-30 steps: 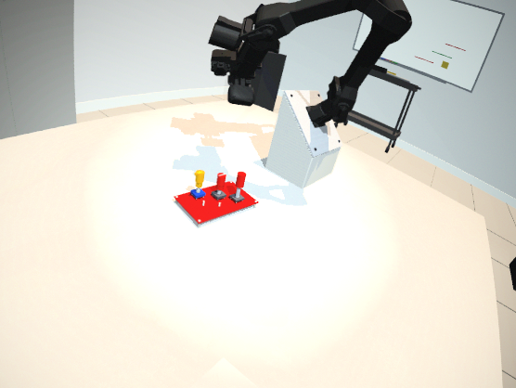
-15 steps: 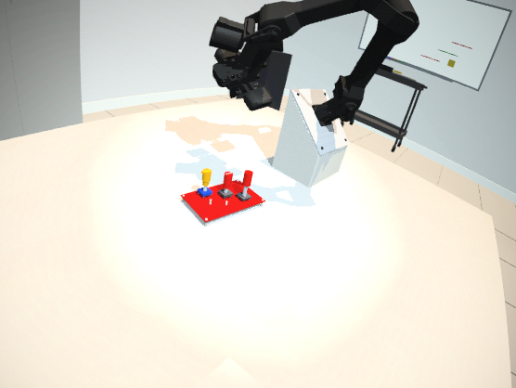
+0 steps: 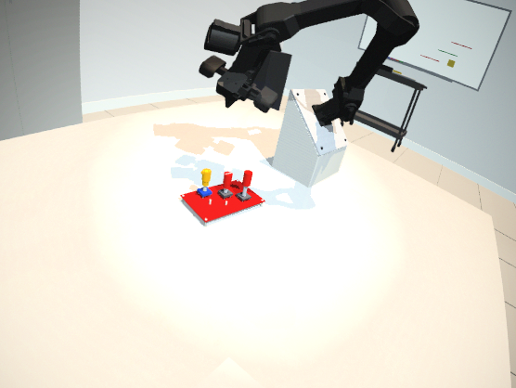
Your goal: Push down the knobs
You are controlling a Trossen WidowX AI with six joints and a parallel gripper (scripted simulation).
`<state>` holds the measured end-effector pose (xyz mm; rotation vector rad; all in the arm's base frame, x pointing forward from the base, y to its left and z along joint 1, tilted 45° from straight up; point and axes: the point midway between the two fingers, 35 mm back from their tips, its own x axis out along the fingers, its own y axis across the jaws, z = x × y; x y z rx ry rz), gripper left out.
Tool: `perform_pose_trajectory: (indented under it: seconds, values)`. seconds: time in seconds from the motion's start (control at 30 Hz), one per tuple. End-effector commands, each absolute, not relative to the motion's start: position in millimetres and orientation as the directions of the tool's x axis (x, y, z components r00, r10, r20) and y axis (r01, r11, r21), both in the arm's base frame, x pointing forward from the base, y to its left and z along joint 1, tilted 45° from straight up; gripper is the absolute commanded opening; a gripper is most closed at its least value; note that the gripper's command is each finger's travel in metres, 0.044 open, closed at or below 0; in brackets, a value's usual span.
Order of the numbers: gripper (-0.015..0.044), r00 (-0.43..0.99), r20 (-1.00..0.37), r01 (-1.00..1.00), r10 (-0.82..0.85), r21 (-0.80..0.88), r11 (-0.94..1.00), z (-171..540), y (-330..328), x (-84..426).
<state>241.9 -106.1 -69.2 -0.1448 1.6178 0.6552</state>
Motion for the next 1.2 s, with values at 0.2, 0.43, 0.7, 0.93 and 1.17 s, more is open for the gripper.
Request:
perform_pose_trajectory:
  seconds: [0.2, 0.43, 0.7, 0.93, 1.17]
  values:
    - [0.0000, -0.128, -0.924, -0.723, 0.360, 0.335, 0.604, -64.2, -85.4, 261.9]
    - [0.0000, -0.098, -0.905, -0.861, 0.413, 0.285, 0.421, -59.1, -71.6, 275.0]
    - [0.0000, -0.067, -0.878, -0.963, 0.474, 0.181, 0.198, -52.4, -55.3, 289.2]
    - [0.0000, -0.044, -0.849, -0.999, 0.527, 0.054, 0.004, -45.7, -40.7, 301.0]
    - [0.0000, -0.024, -0.815, -0.980, 0.579, -0.096, -0.176, -38.3, -25.8, 312.0]
